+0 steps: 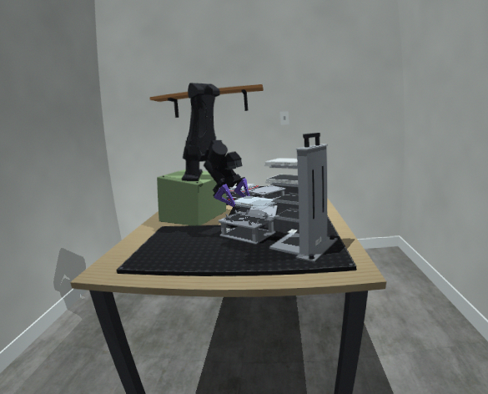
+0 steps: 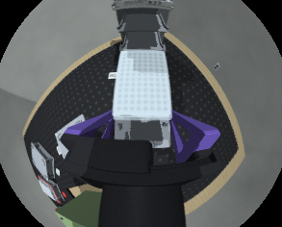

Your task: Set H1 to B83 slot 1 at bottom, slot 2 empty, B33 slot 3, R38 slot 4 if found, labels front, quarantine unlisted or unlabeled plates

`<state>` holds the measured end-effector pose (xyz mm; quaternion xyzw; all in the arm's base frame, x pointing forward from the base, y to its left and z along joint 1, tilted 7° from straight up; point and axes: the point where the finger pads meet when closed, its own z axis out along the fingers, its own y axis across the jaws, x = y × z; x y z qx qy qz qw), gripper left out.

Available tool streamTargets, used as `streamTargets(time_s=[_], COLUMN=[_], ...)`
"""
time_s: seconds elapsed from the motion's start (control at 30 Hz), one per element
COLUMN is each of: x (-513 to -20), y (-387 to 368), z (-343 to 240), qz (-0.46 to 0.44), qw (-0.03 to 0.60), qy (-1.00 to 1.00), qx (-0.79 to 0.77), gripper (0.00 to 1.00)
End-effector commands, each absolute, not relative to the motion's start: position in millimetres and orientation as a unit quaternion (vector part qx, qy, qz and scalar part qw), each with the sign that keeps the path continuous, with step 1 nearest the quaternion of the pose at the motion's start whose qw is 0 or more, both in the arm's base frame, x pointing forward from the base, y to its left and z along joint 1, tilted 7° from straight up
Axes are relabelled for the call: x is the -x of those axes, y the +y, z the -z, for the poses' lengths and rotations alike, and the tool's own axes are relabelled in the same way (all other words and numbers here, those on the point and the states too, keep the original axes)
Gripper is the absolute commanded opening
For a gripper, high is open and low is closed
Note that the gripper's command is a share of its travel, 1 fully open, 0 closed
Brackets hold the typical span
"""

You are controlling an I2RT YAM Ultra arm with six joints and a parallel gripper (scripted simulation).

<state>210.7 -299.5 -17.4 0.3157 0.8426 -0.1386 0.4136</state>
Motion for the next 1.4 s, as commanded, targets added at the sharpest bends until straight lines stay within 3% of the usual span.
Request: streamTargets(time_s=[0.0, 1.37], x=[-220.1, -248.8], y=[-308.5, -332.2], z=[13.6, 10.1], qz=[0.140, 0.141], qw=[0.419, 0.420], qy=[0.841, 0.840], qx=[-0.313, -0.312], gripper=[0.86, 0.86])
